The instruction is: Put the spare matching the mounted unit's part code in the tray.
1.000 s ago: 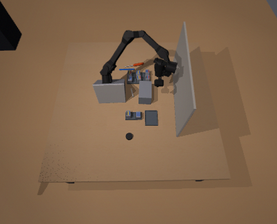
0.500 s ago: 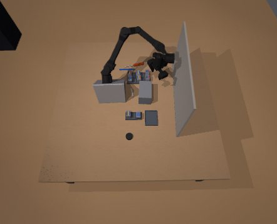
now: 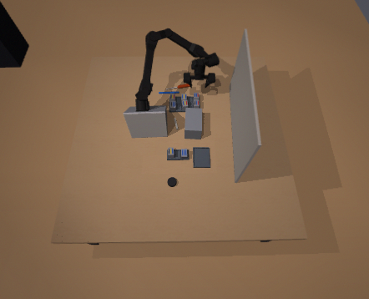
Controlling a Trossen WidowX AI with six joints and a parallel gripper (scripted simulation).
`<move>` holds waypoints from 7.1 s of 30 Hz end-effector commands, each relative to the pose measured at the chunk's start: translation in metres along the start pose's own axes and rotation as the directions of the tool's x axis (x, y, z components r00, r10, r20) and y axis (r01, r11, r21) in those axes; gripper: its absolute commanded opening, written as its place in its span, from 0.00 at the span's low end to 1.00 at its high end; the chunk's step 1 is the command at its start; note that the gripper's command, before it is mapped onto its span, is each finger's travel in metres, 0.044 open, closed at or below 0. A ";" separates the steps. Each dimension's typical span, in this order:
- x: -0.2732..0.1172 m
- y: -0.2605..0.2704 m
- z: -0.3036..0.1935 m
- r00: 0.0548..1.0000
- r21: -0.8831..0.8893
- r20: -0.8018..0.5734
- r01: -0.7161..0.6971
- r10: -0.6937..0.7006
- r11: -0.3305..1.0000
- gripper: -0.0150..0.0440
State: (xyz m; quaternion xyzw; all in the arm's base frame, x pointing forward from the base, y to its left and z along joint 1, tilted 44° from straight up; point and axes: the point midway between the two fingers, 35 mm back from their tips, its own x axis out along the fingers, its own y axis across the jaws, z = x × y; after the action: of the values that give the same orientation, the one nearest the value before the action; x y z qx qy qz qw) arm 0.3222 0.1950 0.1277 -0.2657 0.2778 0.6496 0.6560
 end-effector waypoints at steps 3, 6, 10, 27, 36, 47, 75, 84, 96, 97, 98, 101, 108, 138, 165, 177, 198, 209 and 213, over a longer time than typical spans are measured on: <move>0.035 0.005 0.003 1.000 -0.007 -0.001 -0.008 0.008 1.000 0.76; 0.036 0.005 0.003 1.000 -0.007 -0.001 -0.008 0.008 1.000 0.76; 0.036 0.007 0.003 1.000 -0.007 -0.001 -0.008 0.008 1.000 0.76; 0.060 0.005 0.003 1.000 -0.007 -0.002 -0.008 0.008 1.000 0.76; 0.075 0.005 0.003 1.000 -0.007 -0.002 -0.008 0.008 1.000 0.76; 0.093 0.005 0.003 1.000 -0.007 -0.001 -0.008 0.008 1.000 0.76; 0.116 0.008 0.003 1.000 -0.006 0.002 -0.009 0.009 1.000 0.76; 0.116 0.008 0.003 1.000 -0.006 0.002 -0.009 0.009 1.000 0.76; 0.116 0.008 0.004 1.000 -0.011 0.006 -0.009 0.010 1.000 0.48; 0.116 0.008 0.004 1.000 -0.011 0.006 -0.009 0.010 1.000 0.47; 0.116 0.008 0.004 1.000 -0.011 0.006 -0.009 0.010 1.000 0.46; 0.116 0.008 0.004 1.000 -0.011 0.006 -0.009 0.010 1.000 0.33; 0.116 0.008 0.004 1.000 -0.011 0.006 -0.009 0.010 1.000 0.25; -0.026 0.002 0.000 1.000 -0.007 -0.005 -0.007 0.007 1.000 0.25; -0.044 -0.063 -0.145 0.997 0.003 -0.079 0.013 -0.013 1.000 0.25; -0.050 -0.071 -0.239 0.996 0.005 -0.090 0.006 -0.005 1.000 0.25; -0.046 -0.029 -0.396 0.999 -0.004 -0.041 -0.006 0.006 1.000 0.25; -0.039 -0.017 -0.419 1.000 -0.008 -0.025 -0.005 0.005 1.000 0.25; -0.034 -0.018 -0.419 1.000 -0.008 -0.025 -0.005 0.005 1.000 0.25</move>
State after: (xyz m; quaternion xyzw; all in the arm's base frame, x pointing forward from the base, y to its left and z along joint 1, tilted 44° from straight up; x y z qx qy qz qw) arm 0.3318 -0.1299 -0.1393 -0.2786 0.2843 0.6481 0.6492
